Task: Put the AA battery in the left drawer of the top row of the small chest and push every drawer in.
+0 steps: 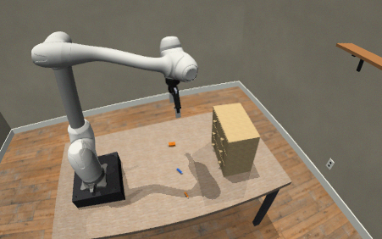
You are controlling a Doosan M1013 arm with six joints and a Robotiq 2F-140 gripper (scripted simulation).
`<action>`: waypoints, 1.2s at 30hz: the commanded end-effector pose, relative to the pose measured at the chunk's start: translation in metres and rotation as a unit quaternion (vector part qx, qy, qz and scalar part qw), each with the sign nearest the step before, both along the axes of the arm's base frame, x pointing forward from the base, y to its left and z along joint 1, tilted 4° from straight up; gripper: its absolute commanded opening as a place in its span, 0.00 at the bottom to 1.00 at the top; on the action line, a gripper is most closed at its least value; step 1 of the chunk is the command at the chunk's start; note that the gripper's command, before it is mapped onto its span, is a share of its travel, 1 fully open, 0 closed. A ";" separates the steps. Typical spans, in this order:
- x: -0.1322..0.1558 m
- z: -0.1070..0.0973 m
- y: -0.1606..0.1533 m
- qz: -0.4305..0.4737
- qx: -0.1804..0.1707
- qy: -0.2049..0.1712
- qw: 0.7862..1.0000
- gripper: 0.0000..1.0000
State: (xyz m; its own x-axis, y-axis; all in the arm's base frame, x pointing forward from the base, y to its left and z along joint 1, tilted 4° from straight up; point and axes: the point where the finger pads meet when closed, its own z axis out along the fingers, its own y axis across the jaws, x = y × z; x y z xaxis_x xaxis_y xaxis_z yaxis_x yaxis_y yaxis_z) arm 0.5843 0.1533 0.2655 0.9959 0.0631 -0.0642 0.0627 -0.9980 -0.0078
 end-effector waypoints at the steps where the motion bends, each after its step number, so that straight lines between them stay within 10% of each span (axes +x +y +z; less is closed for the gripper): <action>1: 0.000 0.000 0.000 0.001 0.000 0.000 1.000 1.00; 36: 0.014 -0.020 -0.001 -0.059 -0.004 -0.068 0.996 1.00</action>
State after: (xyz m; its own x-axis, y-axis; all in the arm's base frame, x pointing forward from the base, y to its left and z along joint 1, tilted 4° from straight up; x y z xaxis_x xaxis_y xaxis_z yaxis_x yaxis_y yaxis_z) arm 0.5959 0.1521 0.2482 0.9977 -0.0546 0.0404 -0.0547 -0.9985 0.0009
